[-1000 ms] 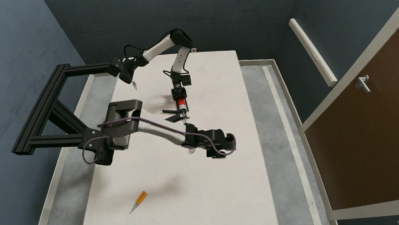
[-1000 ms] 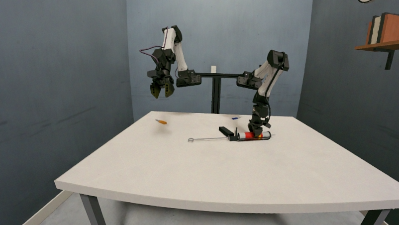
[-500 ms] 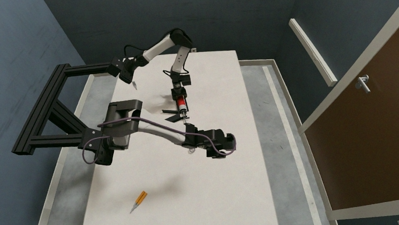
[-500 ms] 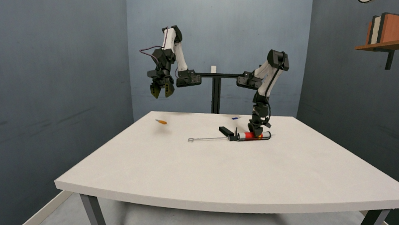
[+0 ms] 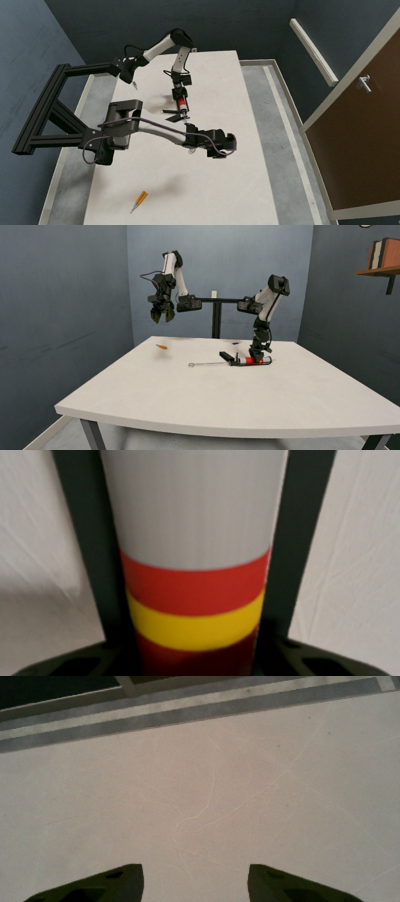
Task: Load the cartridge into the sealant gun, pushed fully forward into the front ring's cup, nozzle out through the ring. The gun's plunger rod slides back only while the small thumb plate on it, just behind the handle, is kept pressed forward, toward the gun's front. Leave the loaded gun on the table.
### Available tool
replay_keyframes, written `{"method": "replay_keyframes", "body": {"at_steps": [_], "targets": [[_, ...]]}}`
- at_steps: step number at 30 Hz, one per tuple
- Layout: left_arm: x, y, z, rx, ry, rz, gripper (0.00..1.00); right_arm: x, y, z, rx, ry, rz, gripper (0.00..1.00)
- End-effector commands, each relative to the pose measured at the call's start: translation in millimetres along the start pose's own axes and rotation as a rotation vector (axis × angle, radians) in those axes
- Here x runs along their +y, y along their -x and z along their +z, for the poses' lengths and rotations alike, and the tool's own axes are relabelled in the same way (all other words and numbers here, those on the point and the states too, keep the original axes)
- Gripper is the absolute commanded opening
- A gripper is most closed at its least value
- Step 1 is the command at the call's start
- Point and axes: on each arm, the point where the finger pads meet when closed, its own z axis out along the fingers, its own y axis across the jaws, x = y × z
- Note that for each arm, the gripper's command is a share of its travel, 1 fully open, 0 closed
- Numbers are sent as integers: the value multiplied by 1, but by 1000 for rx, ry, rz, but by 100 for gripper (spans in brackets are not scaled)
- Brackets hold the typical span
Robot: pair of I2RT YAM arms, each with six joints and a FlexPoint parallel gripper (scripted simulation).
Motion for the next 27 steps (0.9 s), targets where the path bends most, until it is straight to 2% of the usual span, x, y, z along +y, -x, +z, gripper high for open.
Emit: {"method": "replay_keyframes", "body": {"at_steps": [1,14,16,21,27], "targets": [[2,5,1,-18,-1,4,58,3,22,-11,-57,11,3,52],[2,5,1,-18,-1,4,58,3,22,-11,-57,11,3,52],[8,-8,-5,29,23,2,58,3,22,-11,-57,11,3,52],[-6,-12,-8,39,-5,0,58,3,22,-11,-57,11,3,52],[0,-4,-5,21,-5,-6,58,3,22,-11,-57,11,3,52]]}}
